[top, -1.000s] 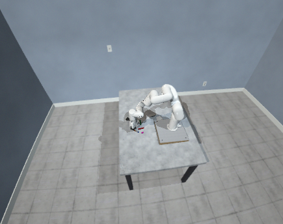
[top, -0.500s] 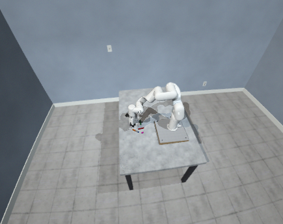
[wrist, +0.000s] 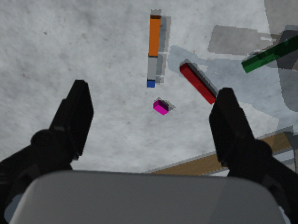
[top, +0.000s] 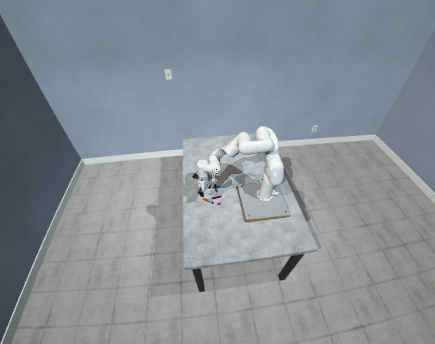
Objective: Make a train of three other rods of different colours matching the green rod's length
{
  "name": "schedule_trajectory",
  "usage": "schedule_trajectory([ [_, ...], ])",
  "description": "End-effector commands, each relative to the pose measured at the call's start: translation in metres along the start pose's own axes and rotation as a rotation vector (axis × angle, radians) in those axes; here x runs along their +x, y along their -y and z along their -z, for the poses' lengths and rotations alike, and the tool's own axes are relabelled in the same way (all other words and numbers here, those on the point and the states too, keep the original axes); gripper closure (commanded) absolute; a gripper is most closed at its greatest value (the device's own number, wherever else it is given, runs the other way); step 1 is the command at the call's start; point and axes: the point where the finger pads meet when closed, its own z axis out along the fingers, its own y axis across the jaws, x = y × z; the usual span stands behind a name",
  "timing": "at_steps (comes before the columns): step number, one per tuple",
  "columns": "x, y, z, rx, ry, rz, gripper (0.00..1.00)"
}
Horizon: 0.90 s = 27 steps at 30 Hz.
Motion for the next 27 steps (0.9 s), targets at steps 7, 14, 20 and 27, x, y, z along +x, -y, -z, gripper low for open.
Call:
schedule_trajectory([
  [7, 0.001, 0.001, 0.002, 0.003, -0.004, 0.0, 0.0],
  [14, 0.001, 0.001, 0.005, 0.003, -0.004, 0.0, 0.0],
  [20, 0.001, 0.001, 0.02, 0.003, -0.004, 0.0, 0.0],
  [27, 0.001, 0.001, 0.056, 0.003, -0.004, 0.0, 0.0],
])
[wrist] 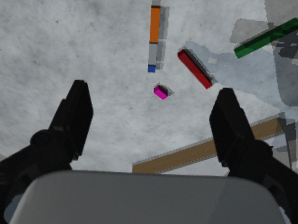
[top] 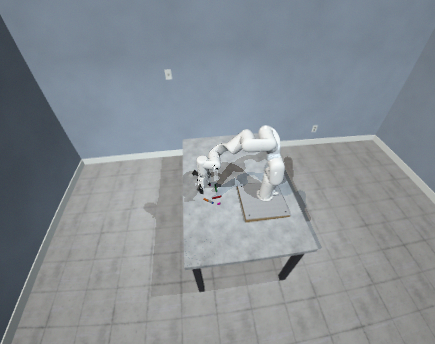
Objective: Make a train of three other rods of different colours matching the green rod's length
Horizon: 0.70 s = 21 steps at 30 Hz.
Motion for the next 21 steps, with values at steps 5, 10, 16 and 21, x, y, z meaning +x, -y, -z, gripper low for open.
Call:
schedule_trajectory([
  [5, 0.001, 0.0, 0.038, 0.002, -0.003, 0.0, 0.0],
  [10, 0.001, 0.0, 0.053, 0.002, -0.003, 0.0, 0.0],
  [16, 0.001, 0.0, 0.056, 0.002, -0.003, 0.0, 0.0],
  [21, 0.001, 0.0, 0.056, 0.002, -0.003, 0.0, 0.0],
])
